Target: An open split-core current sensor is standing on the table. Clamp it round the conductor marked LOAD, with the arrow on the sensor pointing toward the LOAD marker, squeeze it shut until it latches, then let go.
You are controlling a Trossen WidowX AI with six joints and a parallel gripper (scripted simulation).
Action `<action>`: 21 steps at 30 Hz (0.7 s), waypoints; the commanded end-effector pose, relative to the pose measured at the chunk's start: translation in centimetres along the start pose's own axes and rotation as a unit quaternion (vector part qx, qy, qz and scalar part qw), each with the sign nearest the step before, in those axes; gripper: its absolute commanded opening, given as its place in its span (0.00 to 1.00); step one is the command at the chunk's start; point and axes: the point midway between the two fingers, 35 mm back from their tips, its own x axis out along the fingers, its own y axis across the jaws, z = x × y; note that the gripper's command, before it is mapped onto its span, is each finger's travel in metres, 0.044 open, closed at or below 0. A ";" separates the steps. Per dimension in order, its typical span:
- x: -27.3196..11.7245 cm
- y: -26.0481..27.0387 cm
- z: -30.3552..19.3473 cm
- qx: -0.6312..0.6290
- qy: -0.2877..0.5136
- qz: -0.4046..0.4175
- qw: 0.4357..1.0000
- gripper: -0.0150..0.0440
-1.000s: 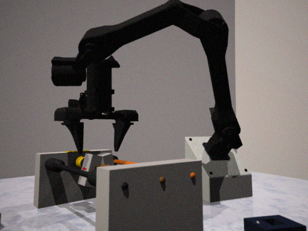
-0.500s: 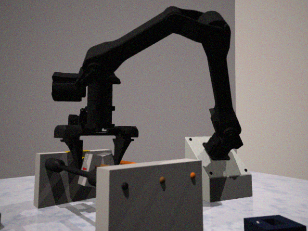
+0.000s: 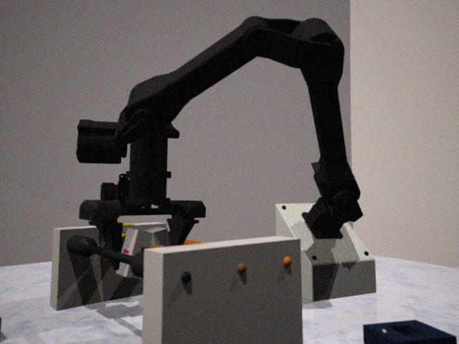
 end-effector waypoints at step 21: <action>0.4 0.0 0.0 0.000 0.000 -0.001 1.000 0.80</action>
